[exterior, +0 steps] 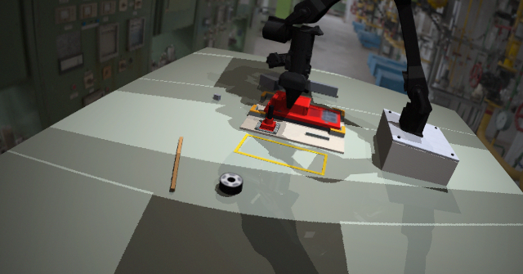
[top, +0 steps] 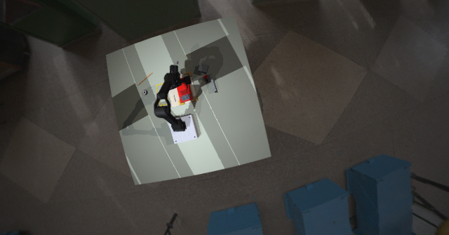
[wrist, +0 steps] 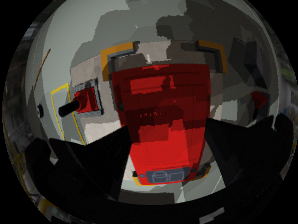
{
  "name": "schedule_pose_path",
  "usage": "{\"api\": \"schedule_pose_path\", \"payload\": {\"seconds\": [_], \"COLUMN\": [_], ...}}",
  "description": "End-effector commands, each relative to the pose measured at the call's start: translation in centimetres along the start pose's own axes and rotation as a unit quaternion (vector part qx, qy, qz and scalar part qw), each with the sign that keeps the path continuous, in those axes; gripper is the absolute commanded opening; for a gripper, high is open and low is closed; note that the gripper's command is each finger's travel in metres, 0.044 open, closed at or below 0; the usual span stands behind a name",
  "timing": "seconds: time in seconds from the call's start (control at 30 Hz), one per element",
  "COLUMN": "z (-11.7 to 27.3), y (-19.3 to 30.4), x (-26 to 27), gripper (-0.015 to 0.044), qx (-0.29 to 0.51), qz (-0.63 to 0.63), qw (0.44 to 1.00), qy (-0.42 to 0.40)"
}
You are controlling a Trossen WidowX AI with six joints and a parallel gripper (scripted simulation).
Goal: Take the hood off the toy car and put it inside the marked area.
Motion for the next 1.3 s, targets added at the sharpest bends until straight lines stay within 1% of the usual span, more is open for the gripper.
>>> {"api": "schedule_pose_path", "payload": {"seconds": [0.0,0.17,0.2,1.27], "z": [0.2,0.5,0.6,2.7], "y": [0.0,0.0,0.0,0.0], "x": [0.0,0.0,0.0,0.0], "gripper": [0.0144,0.0012,0.0000,0.0000], "qx": [0.000,0.000,0.000,0.000], "qz": [0.000,0.000,0.000,0.000], "qw": [1.000,1.000,1.000,1.000], "qy": [0.000,0.000,0.000,0.000]}}
Point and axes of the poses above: the point midway between the two fingers, 35 mm back from their tips, its own z axis back along the fingers, its own x axis across the jaws, y = z × x, the point moved 3 cm from there along z, back along the fingers, and after that the axes turned 3 degrees about z, right-handed, at the moved point
